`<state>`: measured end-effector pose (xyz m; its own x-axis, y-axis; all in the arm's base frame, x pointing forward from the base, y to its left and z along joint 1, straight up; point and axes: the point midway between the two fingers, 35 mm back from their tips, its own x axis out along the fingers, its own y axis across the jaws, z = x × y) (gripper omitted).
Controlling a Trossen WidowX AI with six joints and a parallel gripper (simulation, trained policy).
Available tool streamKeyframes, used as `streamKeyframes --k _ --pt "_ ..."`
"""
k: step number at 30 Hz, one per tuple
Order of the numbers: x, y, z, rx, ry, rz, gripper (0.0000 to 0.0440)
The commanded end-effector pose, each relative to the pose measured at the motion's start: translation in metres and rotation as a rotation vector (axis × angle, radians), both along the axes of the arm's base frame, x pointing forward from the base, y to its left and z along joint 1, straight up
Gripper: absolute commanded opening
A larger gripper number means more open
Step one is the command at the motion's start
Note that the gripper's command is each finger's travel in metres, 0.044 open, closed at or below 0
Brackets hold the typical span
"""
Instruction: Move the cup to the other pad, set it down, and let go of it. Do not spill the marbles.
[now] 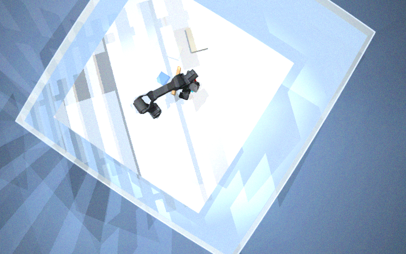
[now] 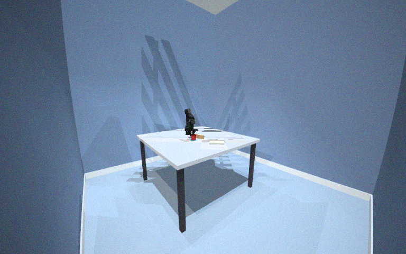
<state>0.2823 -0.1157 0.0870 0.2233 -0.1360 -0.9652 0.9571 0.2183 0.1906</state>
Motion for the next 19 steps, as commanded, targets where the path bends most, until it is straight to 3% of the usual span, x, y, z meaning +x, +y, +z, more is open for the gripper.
streamKeyframes --k 1,14,19 --pt "-0.004 0.001 0.007 0.006 -0.024 0.004 0.0201" --pt "-0.013 -0.002 0.040 -0.002 -0.109 -0.015 0.0274" --pt "-0.014 -0.007 0.061 -0.022 -0.152 -0.022 0.0331"
